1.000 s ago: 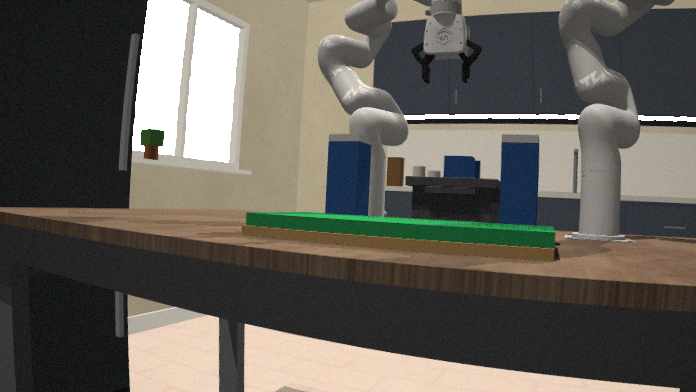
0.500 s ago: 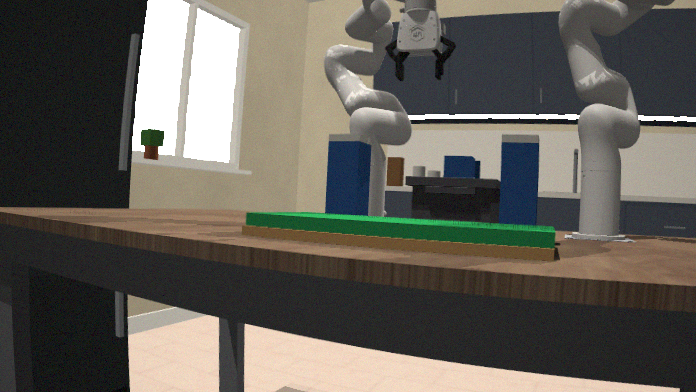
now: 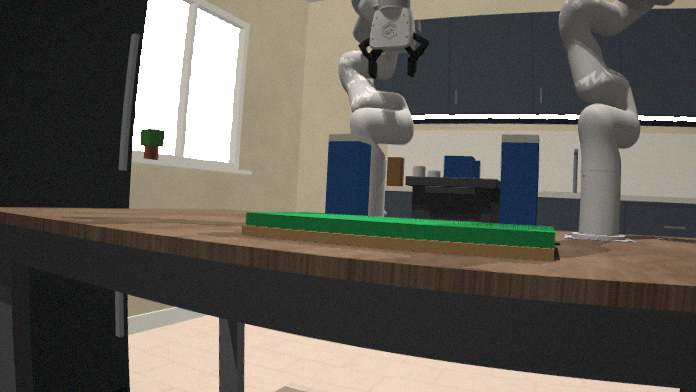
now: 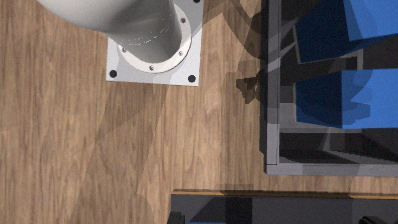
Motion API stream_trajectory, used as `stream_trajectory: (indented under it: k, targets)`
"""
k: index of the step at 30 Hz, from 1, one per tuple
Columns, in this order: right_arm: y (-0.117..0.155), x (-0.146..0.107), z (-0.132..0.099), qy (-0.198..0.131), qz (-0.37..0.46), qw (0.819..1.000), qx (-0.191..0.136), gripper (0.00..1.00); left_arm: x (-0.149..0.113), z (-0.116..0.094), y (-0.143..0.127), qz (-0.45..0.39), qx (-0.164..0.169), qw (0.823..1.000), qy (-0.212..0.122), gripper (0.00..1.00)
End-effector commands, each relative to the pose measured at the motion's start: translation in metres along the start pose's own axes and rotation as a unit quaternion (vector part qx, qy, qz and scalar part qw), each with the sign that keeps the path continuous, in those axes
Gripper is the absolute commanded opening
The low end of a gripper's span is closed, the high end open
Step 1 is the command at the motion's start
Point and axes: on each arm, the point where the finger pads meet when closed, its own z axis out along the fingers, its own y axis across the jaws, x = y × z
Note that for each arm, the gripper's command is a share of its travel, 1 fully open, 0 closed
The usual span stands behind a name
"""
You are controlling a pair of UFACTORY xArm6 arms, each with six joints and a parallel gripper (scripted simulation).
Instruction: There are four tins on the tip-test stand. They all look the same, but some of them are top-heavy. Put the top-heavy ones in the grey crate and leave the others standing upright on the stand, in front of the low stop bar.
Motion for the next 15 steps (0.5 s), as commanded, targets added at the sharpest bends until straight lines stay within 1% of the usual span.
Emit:
stream_trajectory:
  k: [1, 5, 7, 15]
  targets:
    - [-0.021, -0.013, -0.001, 0.0, -0.001, 1.0, -0.003, 1.0, 0.001, -0.002, 0.0, 0.0, 0.0, 1.0, 0.002, 1.0]
    - [-0.038, -0.022, -0.001, 0.0, -0.001, 1.0, -0.003, 1.0, 0.001, -0.002, 0.0, 0.0, 0.0, 1.0, 0.002, 1.0]
    - [-0.038, -0.022, -0.001, 0.0, -0.001, 1.0, -0.003, 1.0, 0.001, -0.002, 0.0, 0.0, 0.0, 1.0, 0.002, 1.0]
    - [-0.073, -0.041, -0.001, 0.0, -0.001, 1.0, -0.003, 1.0, 0.001, -0.002, 0.0, 0.0, 0.0, 1.0, 0.002, 1.0]
